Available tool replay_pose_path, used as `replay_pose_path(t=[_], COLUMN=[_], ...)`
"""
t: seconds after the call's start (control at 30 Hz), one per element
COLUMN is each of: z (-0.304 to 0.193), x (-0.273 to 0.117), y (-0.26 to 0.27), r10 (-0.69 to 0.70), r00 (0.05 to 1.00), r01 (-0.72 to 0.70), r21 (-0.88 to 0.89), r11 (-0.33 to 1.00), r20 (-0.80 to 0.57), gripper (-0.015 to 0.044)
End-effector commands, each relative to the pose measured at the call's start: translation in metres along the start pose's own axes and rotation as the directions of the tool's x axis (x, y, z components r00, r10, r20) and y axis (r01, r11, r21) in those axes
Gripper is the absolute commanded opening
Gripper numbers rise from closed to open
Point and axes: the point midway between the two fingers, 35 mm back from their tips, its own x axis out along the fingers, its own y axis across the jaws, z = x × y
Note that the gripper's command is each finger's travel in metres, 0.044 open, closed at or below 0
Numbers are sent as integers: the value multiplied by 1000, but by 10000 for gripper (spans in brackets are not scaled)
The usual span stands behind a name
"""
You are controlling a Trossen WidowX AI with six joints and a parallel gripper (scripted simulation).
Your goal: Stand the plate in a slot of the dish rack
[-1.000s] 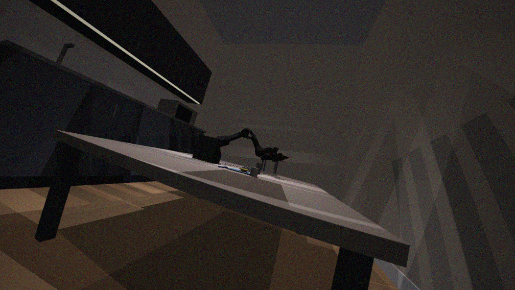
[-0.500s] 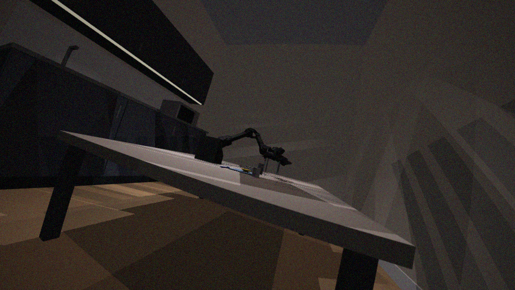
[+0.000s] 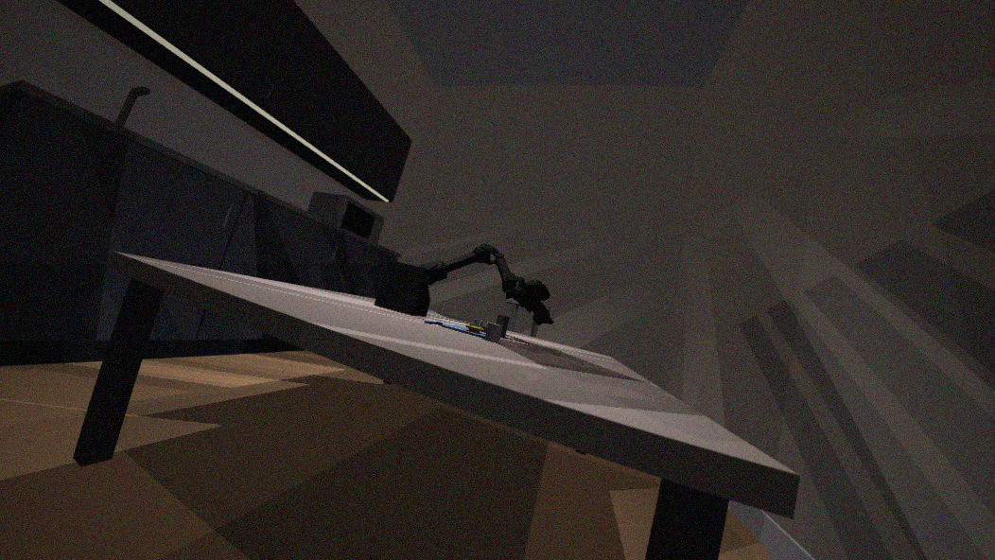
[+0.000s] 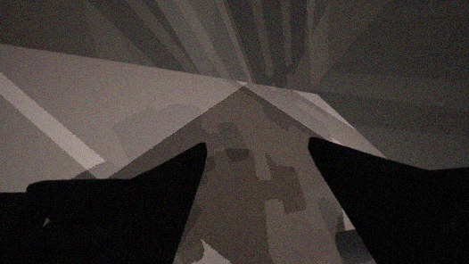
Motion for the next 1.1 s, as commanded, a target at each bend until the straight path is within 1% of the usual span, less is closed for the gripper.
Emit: replay_pose_path(t=[0.0, 0.3, 0.57, 0.83, 1.07], z=[-19, -58, -93, -123, -140], x=[11, 17, 8, -14, -42], y=[-22, -68, -106, -135, -152], r10=[-17, -32, 3, 104, 247], r00=[993, 928, 808, 644, 488], r01=[8, -43, -159, -305, -420], r21=[-73, -192, -214, -129, 23], r11=[997, 980, 964, 944, 907], r20=[-117, -371, -589, -758, -837], gripper=[400, 400, 400, 400, 400])
